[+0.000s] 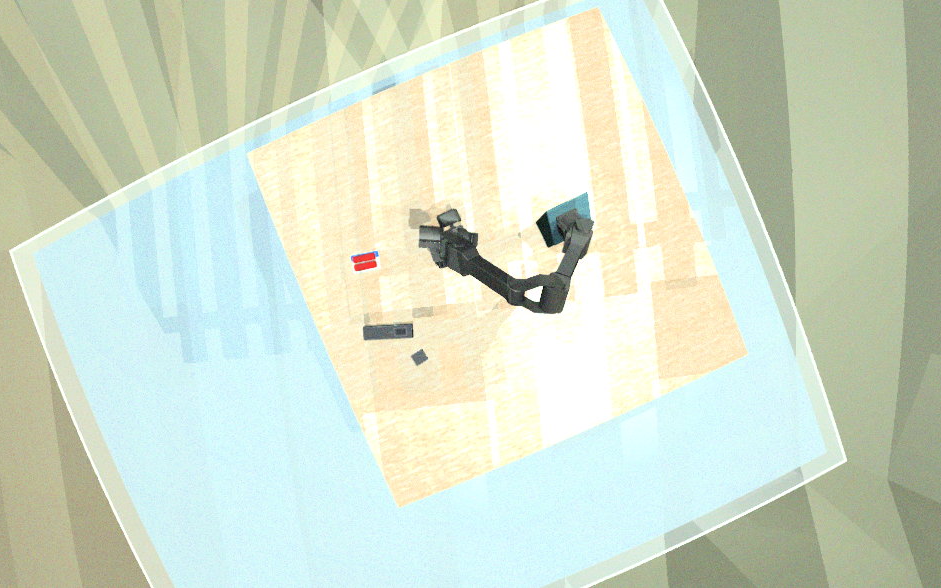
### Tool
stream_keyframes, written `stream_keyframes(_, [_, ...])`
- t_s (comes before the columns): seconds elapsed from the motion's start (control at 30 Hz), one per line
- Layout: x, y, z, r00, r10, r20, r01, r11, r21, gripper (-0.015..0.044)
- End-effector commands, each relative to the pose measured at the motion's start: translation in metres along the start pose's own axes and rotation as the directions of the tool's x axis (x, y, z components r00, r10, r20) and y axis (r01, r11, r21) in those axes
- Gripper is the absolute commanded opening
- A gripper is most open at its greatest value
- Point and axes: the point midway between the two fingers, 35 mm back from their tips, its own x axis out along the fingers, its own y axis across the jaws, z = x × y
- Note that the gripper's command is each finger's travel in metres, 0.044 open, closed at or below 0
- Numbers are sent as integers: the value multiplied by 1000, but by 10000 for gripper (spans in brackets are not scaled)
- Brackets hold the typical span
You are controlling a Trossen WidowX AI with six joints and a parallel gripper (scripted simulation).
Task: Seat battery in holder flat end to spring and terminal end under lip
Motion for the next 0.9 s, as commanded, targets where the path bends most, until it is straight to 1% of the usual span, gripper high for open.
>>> stream_keyframes(0.0, [6,-1,1,1000,-4,20,4,1000,12,74])
stream_keyframes(0.63, [39,3,6,972,-24,232,20,1000,18,74])
stream_keyframes(0.87, [42,3,6,967,-29,254,25,999,20,74])
